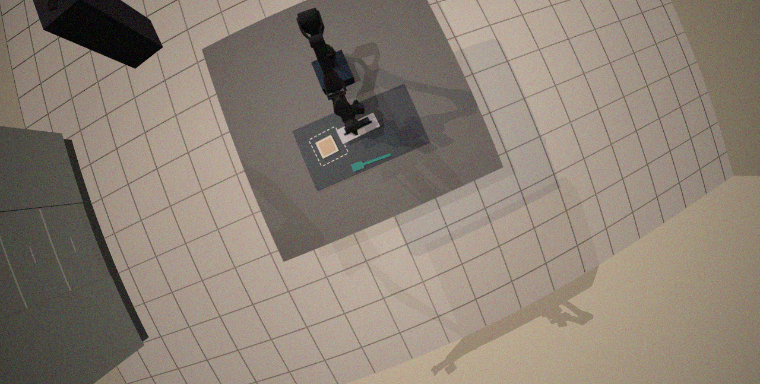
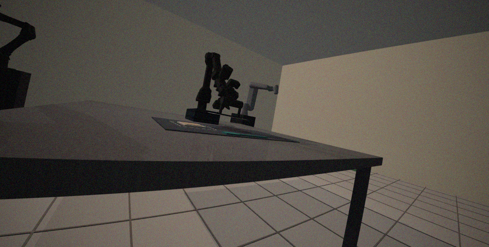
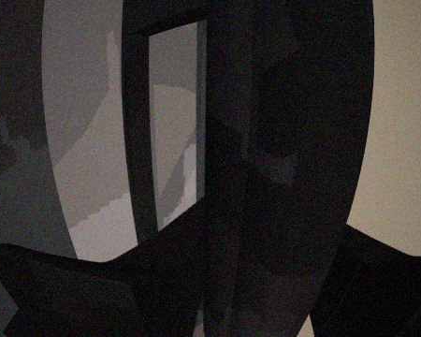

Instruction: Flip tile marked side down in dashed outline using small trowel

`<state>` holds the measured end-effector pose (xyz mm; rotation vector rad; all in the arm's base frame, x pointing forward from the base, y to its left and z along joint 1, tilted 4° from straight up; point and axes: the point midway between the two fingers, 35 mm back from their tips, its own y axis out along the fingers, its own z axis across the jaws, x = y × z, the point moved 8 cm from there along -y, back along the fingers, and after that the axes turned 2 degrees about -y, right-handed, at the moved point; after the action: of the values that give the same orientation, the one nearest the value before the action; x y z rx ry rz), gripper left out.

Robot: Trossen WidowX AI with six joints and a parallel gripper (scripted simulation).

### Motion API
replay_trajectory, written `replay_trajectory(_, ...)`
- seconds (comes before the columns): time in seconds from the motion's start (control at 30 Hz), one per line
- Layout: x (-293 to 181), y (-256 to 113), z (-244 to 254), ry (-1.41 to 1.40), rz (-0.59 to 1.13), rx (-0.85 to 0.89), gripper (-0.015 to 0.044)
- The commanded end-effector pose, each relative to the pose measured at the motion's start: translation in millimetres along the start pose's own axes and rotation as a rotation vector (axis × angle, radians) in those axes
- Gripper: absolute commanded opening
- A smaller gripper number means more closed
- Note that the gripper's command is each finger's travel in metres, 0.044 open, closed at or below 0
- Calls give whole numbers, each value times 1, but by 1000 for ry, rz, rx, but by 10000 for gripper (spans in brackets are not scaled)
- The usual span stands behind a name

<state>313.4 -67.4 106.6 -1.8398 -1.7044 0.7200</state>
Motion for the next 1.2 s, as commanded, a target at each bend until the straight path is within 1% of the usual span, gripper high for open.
replay_trajectory(0.0,11,-6,-9,3,3,-18,0)
replay_trajectory(0.2,27,-12,-15,4,2,-20,0)
replay_trajectory(1.17,27,-12,-15,4,2,-20,0)
